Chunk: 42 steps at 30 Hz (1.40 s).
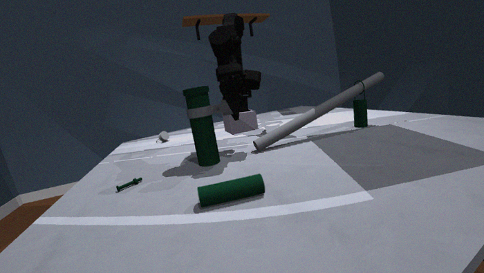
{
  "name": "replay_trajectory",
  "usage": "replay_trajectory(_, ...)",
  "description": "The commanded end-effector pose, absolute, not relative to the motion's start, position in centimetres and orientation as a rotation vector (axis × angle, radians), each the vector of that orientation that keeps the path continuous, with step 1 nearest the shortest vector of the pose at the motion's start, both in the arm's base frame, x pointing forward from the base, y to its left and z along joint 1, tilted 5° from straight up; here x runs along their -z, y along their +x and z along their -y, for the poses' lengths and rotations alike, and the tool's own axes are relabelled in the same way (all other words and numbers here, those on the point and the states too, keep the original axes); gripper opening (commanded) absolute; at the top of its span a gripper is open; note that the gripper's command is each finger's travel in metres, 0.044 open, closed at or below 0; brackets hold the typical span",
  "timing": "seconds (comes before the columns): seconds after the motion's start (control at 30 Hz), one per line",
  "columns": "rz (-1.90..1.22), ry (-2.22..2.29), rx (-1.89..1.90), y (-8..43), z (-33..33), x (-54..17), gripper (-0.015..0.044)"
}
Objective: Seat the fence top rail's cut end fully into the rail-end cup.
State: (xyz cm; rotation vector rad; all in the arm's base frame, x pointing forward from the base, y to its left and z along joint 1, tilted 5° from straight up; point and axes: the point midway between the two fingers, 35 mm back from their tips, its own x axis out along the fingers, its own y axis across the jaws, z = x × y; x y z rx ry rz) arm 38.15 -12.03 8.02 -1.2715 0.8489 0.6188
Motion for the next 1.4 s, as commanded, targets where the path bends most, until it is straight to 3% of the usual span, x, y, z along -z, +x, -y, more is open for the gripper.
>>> replay_trajectory(0.0,-0.846,-1.282,-0.630,37.9,12.1,-8.0,0.0000)
replay_trajectory(1.37,-0.713,-1.403,-0.787,35.9,11.9,-7.7,0.0000)
